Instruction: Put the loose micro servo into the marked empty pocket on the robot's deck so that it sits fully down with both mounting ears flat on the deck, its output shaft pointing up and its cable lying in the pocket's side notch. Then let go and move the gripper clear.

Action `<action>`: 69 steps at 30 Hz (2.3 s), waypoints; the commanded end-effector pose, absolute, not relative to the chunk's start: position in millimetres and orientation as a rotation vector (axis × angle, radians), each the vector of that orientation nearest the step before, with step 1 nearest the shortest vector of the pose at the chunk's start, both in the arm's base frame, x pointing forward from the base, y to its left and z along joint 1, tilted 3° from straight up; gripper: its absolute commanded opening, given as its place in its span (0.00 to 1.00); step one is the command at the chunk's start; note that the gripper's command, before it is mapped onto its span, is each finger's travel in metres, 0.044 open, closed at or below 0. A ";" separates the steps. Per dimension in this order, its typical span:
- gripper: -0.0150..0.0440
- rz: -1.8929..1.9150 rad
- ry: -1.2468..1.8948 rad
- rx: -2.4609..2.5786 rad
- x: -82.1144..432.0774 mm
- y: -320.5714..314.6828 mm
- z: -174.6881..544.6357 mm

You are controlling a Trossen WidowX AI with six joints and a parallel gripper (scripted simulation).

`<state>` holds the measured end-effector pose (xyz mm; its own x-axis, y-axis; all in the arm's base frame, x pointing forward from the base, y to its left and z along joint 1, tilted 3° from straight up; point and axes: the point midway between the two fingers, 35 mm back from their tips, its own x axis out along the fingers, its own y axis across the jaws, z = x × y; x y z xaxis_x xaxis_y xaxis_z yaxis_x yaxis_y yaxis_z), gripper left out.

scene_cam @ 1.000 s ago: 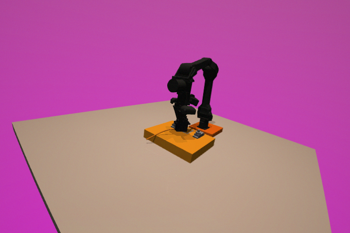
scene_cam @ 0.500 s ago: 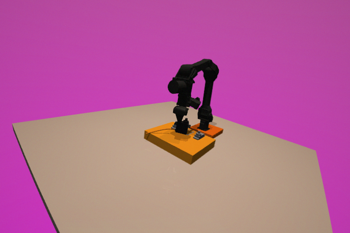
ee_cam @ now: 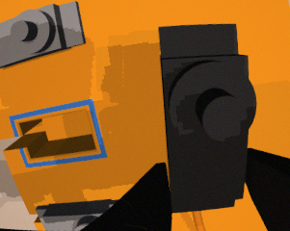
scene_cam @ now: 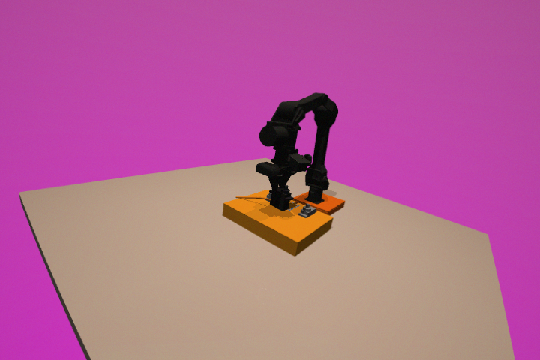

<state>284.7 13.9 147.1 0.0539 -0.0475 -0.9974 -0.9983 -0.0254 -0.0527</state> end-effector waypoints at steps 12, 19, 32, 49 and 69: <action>0.25 0.802 1.372 -0.908 284.0 14.4 147.2; 0.25 0.620 1.434 -0.719 284.0 14.4 147.2; 0.25 0.279 1.504 -0.364 284.0 14.5 147.2; 0.25 0.004 1.520 -0.075 280.2 14.3 147.1; 0.25 0.004 1.527 -0.075 202.0 10.3 142.9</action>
